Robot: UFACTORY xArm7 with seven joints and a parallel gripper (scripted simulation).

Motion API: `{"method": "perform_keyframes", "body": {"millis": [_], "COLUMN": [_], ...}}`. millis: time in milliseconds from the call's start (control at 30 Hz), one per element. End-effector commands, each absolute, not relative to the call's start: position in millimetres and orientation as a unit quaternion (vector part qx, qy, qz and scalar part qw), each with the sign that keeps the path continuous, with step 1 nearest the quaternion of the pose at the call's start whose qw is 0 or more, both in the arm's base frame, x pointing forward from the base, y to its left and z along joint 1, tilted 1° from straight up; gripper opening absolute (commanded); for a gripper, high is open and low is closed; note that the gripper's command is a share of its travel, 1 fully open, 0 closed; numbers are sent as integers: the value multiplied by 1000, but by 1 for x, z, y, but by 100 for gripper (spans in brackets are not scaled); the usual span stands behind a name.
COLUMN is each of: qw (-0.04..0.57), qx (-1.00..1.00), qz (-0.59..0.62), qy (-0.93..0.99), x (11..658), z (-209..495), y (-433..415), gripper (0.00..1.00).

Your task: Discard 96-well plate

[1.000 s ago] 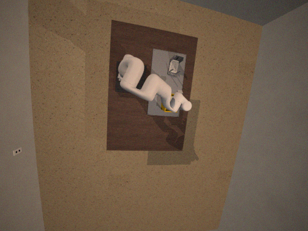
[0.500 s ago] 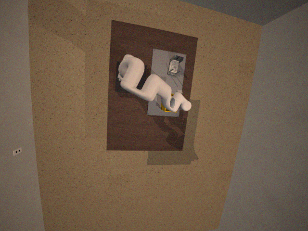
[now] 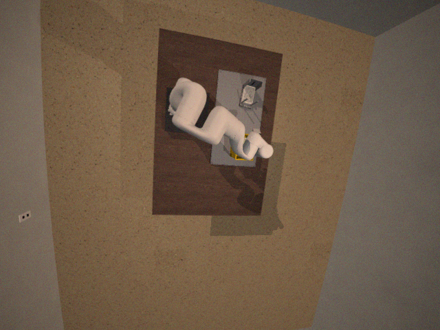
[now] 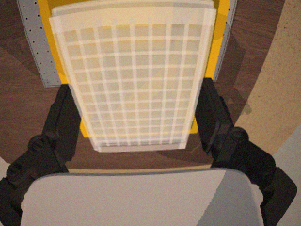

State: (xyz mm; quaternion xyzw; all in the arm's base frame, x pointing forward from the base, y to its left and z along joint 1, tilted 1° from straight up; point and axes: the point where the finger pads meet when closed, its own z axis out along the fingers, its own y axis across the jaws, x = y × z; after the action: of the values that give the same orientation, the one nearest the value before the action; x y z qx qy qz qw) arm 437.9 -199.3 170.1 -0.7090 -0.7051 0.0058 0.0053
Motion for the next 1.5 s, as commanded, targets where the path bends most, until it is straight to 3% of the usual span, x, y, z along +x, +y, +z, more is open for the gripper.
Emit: {"method": "perform_keyframes", "body": {"millis": [0,1467], "qw": [3,3], "qx": [-709,-709], "qz": [5,5], "qy": [-705,-705], "x": [439,439], "z": [172,165], "y": [-200,-200], "gripper": [0,0]}}
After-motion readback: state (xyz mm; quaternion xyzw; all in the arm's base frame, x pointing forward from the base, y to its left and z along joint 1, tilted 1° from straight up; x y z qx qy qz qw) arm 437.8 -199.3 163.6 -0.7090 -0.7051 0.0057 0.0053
